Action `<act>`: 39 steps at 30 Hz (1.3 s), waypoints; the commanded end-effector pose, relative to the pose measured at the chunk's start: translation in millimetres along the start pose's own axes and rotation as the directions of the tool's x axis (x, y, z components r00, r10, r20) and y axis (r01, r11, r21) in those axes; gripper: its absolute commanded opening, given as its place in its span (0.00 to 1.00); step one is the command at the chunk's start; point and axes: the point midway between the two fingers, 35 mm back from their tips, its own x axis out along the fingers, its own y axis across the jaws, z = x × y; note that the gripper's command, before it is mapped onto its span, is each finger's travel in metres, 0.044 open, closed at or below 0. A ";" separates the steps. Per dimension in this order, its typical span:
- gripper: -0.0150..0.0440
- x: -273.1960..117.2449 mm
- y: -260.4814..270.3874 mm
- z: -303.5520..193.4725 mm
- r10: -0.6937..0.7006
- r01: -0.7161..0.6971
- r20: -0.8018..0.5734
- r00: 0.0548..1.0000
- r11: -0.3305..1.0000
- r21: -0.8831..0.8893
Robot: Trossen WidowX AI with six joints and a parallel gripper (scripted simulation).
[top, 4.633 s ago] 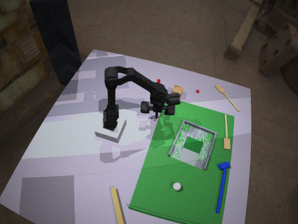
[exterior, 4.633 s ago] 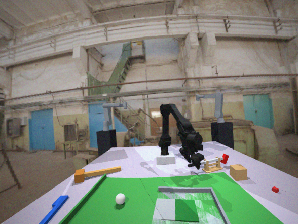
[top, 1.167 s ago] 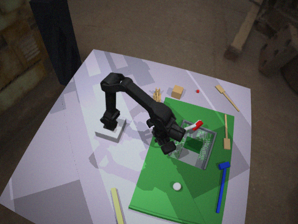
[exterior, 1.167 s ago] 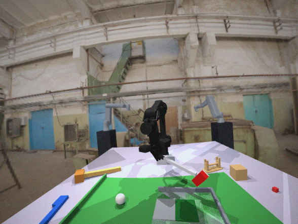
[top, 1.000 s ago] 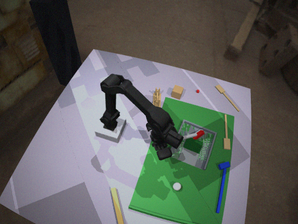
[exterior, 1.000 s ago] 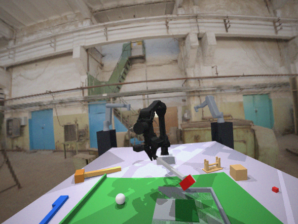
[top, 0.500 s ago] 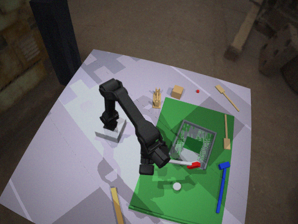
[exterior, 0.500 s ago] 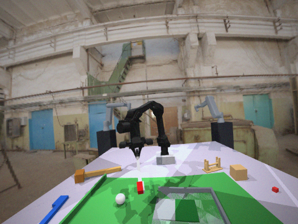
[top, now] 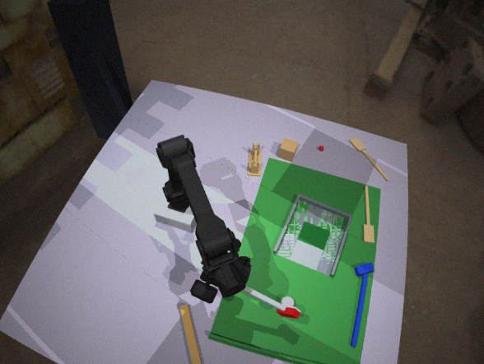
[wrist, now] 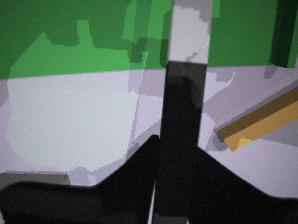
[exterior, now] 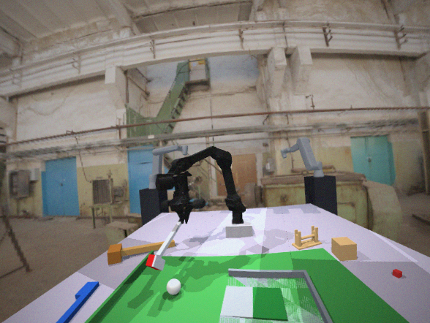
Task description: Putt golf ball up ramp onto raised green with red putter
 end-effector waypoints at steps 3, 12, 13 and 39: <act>0.25 3.9 -3.2 1.8 -0.006 0.006 0.008 1.000 1.000 0.014; 0.25 36.9 -2.9 1.5 -0.006 0.005 0.008 1.000 1.000 0.014; 0.25 37.2 -2.9 1.5 -0.006 0.005 0.008 1.000 1.000 0.014; 0.25 64.1 -3.2 1.6 -0.005 0.005 0.006 1.000 1.000 0.009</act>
